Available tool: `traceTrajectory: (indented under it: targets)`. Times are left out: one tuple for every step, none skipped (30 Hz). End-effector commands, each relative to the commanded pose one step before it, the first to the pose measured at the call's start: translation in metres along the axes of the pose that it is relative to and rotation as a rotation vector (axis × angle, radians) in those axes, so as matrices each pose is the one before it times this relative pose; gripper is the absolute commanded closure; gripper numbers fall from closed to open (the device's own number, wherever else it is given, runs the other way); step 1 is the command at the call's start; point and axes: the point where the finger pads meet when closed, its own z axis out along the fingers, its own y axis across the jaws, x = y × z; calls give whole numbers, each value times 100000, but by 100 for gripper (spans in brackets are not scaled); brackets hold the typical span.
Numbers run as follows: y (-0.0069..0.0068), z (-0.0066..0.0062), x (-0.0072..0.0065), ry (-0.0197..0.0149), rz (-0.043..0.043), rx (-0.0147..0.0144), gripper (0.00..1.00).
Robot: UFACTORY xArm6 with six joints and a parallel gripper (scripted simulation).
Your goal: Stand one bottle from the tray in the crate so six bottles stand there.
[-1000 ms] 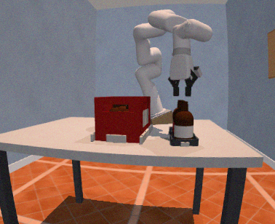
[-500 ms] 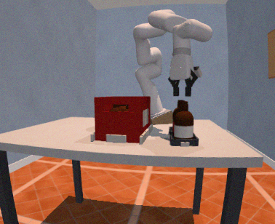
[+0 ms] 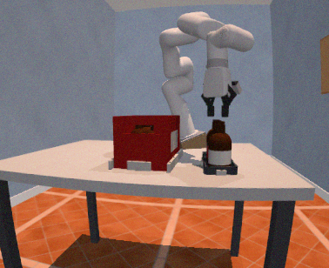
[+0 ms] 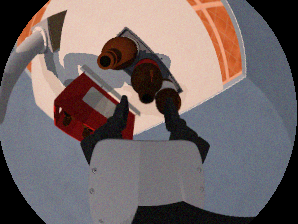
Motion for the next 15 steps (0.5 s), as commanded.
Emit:
traceTrajectory:
  targets:
    - [74,317,-32,-77,60,-328,35]
    - [0,0,0,0,0,0,35]
    - [0,0,0,0,0,0,35]
    - [0,110,0,0,0,0,35]
    - [0,114,0,0,0,0,35]
    - [0,117,0,0,0,0,35]
    - [0,120,0,0,0,0,35]
    - [0,122,0,0,0,0,35]
    - [0,124,0,0,0,0,35]
    - [0,126,0,0,0,0,35]
    - [0,127,0,0,0,0,35]
    - [0,127,0,0,0,0,35]
    - [0,126,0,1,0,0,35]
    - [0,126,0,-1,0,0,35]
    - [0,124,0,0,0,0,35]
